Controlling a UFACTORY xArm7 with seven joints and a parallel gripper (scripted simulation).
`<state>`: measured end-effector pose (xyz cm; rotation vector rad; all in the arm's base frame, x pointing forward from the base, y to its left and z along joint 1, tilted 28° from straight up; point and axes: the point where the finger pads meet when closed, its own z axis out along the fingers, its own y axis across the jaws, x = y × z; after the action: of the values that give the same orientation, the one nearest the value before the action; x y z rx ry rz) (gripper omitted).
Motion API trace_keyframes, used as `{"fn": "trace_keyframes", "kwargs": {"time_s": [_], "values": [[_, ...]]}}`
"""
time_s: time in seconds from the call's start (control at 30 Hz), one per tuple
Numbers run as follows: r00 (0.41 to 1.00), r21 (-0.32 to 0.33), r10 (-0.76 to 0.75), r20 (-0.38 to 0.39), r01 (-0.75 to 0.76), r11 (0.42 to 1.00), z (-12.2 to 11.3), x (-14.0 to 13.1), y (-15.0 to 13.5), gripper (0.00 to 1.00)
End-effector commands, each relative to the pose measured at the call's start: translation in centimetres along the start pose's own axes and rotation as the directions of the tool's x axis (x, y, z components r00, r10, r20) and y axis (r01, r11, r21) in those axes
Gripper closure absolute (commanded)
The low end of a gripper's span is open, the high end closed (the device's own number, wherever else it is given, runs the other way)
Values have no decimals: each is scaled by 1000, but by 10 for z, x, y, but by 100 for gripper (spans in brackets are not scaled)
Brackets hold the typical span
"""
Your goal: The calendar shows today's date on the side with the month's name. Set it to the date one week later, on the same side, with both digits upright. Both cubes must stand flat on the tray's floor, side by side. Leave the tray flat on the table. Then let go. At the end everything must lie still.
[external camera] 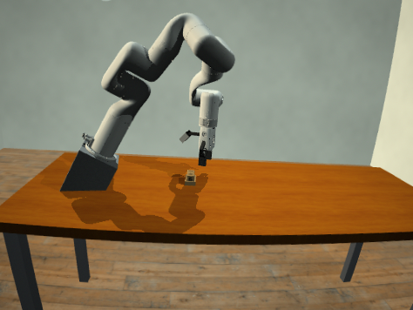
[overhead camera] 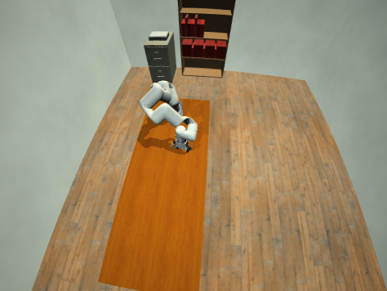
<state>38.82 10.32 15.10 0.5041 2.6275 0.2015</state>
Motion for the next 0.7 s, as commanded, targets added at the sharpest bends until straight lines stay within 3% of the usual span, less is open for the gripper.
{"fn": "trace_keyframes", "kwargs": {"time_s": [0.0, 0.17, 0.67], "values": [[989, 0, 147, 3, -147, 989, 0, -3, 2, 0], [981, 0, 194, 3, -194, 981, 2, -18, 11, 0], [981, 0, 194, 3, -194, 981, 8, -18, 11, 0]]}}
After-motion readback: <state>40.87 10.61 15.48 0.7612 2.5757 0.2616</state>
